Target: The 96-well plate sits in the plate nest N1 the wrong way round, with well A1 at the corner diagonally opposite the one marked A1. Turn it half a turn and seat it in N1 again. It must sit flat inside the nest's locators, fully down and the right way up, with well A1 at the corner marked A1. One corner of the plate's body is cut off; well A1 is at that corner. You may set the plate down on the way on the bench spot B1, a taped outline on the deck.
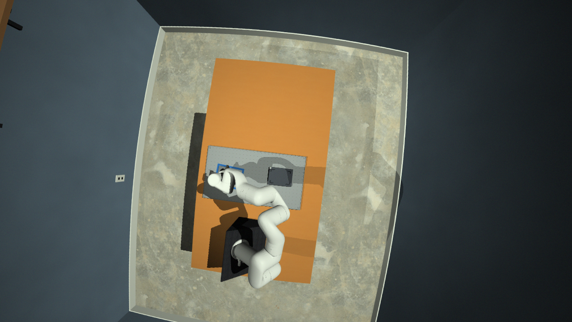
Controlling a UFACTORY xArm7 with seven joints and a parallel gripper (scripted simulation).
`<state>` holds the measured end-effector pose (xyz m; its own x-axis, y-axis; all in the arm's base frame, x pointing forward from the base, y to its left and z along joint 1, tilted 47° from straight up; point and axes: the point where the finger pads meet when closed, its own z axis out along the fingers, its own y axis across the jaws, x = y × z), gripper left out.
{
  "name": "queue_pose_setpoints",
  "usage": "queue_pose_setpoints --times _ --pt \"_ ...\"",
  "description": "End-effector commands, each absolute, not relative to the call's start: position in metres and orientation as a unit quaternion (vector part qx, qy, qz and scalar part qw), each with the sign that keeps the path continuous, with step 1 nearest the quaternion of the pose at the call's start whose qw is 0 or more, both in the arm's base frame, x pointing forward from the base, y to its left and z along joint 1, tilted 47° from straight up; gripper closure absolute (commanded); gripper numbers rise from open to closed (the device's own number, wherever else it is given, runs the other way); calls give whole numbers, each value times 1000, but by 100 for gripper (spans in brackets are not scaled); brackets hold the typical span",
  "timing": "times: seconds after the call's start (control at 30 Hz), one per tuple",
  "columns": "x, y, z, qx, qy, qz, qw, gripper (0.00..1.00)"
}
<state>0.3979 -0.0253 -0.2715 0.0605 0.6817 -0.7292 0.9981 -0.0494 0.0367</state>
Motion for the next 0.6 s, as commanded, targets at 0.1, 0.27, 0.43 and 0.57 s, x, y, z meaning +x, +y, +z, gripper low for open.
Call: queue_pose_setpoints --times 0.1,0.27,0.43,0.57 --pt "399 -23 -271 670 628 -274 286 0" --pt "399 -22 -271 670 628 -274 286 100" --pt "399 -22 -271 670 628 -274 286 100" --pt "399 -22 -271 670 628 -274 286 100"
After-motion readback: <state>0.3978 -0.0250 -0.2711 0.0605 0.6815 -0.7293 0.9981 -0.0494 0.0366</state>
